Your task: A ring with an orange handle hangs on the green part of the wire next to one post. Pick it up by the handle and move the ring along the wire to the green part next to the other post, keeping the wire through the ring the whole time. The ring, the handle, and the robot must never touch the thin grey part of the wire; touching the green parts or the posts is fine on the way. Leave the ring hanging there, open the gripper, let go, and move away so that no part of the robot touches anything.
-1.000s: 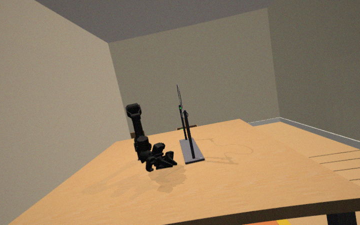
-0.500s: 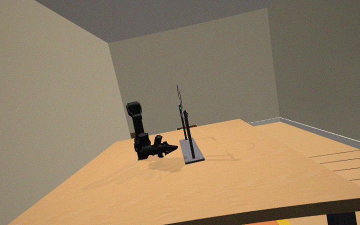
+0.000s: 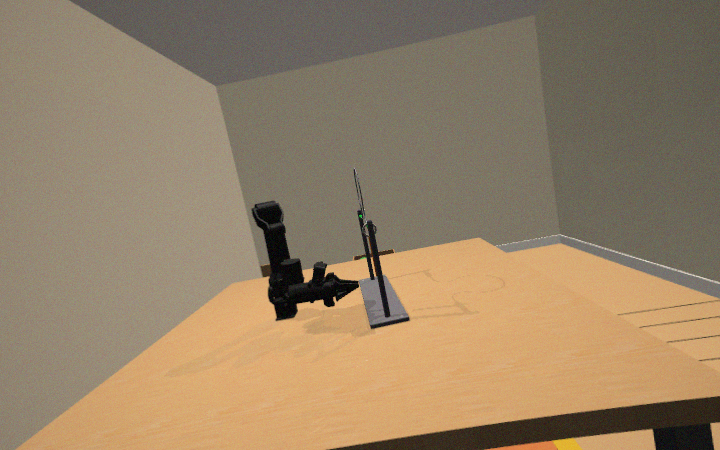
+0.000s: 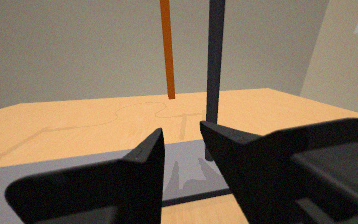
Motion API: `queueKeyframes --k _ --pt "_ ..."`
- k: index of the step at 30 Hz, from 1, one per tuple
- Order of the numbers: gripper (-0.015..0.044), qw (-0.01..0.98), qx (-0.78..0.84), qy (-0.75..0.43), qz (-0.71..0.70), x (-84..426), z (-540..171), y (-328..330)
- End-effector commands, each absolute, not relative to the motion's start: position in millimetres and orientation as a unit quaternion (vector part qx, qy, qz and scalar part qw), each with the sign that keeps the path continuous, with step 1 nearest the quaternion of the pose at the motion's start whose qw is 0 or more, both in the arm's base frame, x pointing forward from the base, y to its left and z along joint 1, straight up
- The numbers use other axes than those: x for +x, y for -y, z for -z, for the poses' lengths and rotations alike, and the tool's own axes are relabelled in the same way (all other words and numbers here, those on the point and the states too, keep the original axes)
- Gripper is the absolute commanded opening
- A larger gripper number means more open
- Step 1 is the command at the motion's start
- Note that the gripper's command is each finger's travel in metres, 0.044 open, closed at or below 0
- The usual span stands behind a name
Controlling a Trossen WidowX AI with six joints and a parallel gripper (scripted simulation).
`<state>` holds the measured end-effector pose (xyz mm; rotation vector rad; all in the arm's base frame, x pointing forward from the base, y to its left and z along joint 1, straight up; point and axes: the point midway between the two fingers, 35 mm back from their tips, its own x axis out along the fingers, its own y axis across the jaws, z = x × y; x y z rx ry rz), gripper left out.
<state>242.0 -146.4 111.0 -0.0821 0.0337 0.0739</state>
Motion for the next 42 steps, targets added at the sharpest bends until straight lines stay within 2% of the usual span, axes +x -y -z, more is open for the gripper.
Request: queueKeyframes --k 1,42 --pt "0.0160 0.999 -0.018 -0.001 -0.048 263.4 -136.3 143.8" --pt "0.0160 0.999 -0.006 0.006 -0.052 319.0 -147.4 139.9"
